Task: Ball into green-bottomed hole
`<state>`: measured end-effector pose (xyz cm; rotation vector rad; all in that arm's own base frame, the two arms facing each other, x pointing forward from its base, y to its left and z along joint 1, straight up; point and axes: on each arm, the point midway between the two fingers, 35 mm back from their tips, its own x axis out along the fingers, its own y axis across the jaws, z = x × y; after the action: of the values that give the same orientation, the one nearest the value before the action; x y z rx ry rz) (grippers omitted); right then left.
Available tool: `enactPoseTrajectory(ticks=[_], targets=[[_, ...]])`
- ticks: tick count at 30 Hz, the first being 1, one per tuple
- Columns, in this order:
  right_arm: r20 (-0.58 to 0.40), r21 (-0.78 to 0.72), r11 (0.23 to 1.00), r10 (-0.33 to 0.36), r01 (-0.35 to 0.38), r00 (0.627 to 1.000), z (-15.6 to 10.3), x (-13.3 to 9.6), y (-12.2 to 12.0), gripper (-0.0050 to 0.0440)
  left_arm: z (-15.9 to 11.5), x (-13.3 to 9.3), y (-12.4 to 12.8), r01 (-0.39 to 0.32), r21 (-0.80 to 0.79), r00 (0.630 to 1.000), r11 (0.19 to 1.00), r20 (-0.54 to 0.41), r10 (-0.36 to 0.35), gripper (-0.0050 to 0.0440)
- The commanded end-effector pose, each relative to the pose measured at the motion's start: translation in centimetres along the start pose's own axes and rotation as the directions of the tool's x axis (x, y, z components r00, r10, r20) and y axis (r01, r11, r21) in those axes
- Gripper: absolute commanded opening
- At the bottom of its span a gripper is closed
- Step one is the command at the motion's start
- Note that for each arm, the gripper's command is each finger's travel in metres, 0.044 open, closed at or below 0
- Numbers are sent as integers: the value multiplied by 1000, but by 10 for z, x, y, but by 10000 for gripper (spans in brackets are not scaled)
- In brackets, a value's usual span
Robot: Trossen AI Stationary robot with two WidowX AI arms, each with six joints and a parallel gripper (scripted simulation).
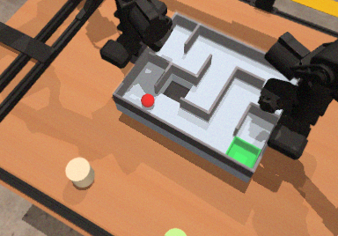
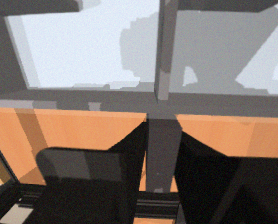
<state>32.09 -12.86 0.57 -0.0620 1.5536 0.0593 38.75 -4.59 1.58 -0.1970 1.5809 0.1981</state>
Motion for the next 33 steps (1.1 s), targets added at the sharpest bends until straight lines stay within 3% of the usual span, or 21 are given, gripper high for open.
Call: enactPoseTrajectory(ticks=[1, 11, 19, 33], targets=[[28, 0, 1000, 2, -2, 1000, -5, 5, 0, 20, 4, -7, 0, 2, 0, 1000, 1000, -25, -2, 20], [6, 0, 1000, 6, -6, 1000, -4, 0, 0, 20, 3, -2, 0, 7, 0, 1000, 1000, -3, -7, 20], [-69, 0, 1000, 1, -1, 998, -1, -14, 0, 20, 0, 12, 0, 2, 0, 997, 1000, 71, -2, 20], [-12, 0, 1000, 3, -3, 1000, -3, -3, 0, 20, 3, 1, 0, 3, 0, 1000, 1000, 15, -3, 20]])
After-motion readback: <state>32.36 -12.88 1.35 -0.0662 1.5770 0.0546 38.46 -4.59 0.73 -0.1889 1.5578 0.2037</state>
